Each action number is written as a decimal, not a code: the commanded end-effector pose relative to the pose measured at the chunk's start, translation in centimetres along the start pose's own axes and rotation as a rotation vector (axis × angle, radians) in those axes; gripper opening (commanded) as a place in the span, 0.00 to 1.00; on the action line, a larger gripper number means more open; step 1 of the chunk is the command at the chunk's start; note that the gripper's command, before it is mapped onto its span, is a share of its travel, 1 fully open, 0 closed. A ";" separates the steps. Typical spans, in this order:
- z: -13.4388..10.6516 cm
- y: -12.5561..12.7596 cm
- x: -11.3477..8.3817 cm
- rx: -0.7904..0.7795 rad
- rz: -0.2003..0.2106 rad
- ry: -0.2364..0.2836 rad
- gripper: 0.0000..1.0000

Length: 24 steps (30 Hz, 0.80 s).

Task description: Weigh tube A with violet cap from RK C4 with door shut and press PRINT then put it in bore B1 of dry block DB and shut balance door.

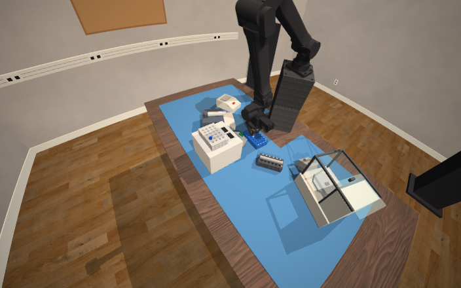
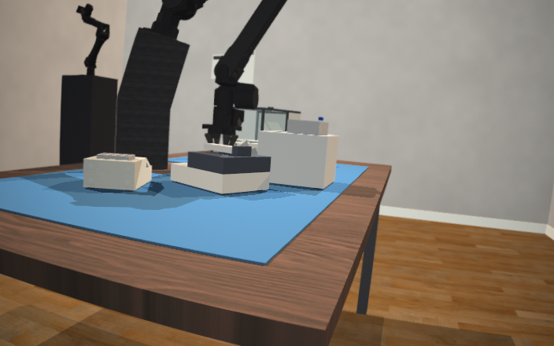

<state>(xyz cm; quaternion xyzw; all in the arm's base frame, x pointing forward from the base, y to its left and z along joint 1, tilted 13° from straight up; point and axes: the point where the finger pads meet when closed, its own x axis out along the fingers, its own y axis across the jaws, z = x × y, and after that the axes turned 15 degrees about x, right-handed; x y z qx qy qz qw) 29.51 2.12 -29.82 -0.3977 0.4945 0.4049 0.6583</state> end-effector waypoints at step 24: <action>-0.1 0.5 -0.2 0.005 0.007 0.004 0.09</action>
